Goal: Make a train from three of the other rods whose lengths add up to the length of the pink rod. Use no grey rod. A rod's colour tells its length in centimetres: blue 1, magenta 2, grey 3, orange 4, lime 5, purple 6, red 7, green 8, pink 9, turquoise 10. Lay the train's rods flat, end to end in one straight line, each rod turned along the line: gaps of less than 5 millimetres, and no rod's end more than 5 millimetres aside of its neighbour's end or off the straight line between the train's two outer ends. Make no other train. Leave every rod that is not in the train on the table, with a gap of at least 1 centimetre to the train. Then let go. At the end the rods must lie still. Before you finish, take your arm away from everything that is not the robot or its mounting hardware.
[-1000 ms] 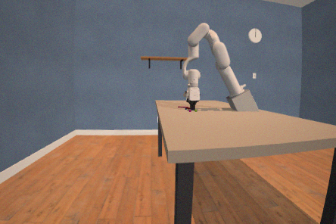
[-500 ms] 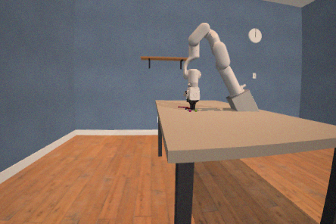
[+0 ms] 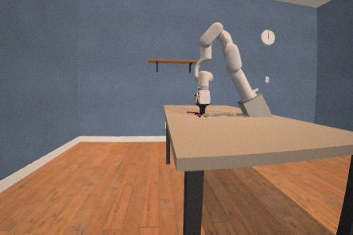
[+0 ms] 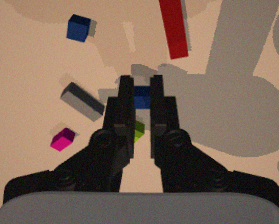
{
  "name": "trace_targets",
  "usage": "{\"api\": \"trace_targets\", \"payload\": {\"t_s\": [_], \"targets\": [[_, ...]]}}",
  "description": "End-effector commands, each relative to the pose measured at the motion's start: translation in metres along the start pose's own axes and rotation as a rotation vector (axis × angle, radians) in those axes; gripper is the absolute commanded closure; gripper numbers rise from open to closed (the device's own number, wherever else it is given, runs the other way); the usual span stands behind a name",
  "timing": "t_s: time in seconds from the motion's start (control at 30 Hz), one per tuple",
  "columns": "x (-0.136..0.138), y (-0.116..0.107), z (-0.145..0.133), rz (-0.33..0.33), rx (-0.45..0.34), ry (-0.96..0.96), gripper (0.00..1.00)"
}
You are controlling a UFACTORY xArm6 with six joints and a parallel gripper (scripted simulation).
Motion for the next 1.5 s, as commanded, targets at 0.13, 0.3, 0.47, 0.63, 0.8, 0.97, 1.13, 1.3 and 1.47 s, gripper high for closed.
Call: {"api": "trace_targets", "payload": {"t_s": [0.13, 0.3, 0.47, 0.63, 0.8, 0.97, 1.13, 1.3, 1.47], "targets": [[-0.002, -0.011, 0.001, -0.012, -0.009, -0.001, 0.96], [-0.002, -0.018, 0.001, -0.012, -0.009, -0.001, 0.96], [-0.002, -0.029, 0.002, -0.012, -0.009, -0.001, 0.96], [-0.002, -0.050, 0.002, -0.012, -0.009, -0.001, 0.96], [-0.002, -0.069, 0.002, -0.012, -0.009, -0.001, 0.96], [-0.002, -0.072, 0.002, -0.012, -0.009, -0.001, 0.96], [-0.002, -0.072, 0.002, -0.012, -0.009, -0.001, 0.96], [-0.002, -0.072, 0.002, -0.012, -0.009, -0.001, 0.96], [-0.003, -0.079, 0.002, -0.012, -0.009, -0.001, 0.96]]}}
Point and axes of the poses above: the point where the finger pads meet when closed, its own y axis out along the fingers, its own x axis across the jaws, z = x × y, the point moved 8 cm from there along -y, back along the fingers, and after that the axes turned 4 degrees about -y, right-handed, at the moved point
